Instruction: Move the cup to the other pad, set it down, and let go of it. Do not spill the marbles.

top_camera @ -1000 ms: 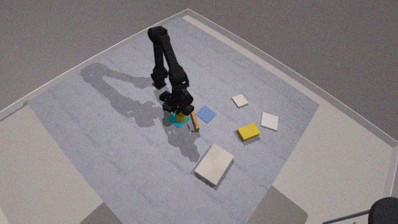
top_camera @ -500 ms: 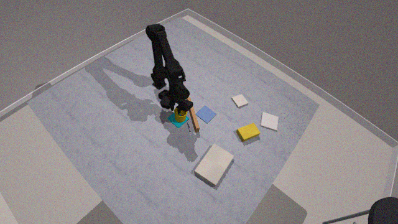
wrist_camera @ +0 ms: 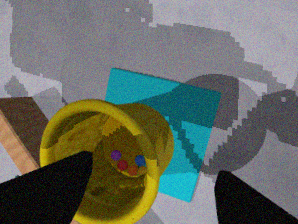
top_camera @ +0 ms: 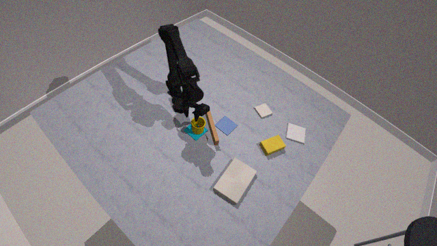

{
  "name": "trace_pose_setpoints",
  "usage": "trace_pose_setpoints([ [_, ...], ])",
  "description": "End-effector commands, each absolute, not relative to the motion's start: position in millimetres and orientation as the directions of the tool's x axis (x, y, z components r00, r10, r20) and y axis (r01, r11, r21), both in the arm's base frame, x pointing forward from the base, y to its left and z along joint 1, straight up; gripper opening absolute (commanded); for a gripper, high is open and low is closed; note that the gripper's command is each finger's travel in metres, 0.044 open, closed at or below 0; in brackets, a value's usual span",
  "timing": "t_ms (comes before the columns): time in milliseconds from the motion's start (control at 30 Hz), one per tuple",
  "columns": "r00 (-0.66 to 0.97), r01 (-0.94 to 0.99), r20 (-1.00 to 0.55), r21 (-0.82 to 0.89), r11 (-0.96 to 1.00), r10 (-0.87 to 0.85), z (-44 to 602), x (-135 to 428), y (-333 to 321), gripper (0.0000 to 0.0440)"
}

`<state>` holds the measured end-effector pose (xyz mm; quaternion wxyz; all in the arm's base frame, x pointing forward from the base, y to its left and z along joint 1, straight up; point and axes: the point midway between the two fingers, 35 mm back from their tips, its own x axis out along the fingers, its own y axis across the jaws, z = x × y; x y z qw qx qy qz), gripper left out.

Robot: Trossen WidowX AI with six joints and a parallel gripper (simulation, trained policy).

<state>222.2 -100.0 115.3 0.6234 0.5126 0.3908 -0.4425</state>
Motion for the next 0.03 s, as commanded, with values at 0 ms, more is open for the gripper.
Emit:
trace_pose_setpoints([
  [0,0.339,0.94,-0.927,0.33,0.082,-0.161,129.2,222.7,-101.7,0.0295],
])
